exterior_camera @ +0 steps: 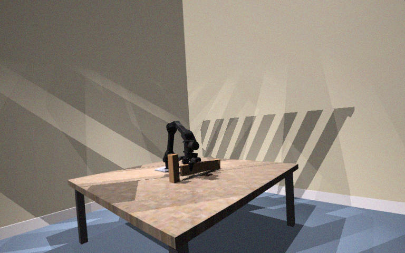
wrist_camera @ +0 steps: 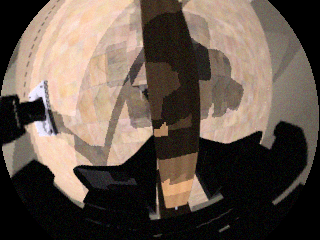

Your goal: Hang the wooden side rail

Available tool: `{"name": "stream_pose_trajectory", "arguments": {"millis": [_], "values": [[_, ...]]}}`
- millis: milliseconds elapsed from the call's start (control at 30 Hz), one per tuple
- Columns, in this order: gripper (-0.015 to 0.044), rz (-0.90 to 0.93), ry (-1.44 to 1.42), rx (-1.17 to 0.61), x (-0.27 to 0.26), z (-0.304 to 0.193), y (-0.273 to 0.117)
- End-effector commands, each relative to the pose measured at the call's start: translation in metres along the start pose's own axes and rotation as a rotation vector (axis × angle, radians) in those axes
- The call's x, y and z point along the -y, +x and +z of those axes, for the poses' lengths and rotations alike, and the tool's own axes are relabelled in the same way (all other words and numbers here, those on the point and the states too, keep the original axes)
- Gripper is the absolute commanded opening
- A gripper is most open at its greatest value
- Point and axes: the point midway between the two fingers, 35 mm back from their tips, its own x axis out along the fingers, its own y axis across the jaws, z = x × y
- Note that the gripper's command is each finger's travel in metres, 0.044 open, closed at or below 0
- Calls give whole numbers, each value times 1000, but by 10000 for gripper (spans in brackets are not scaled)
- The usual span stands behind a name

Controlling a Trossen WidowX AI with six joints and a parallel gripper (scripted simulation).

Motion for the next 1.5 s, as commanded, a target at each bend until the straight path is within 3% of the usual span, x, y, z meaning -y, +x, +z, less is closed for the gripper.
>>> {"name": "stream_pose_trajectory", "arguments": {"millis": [0,1467], "values": [[0,-9,-5,-5,3,-2,-3],[0,-9,-5,-6,1,-7,-1]]}}
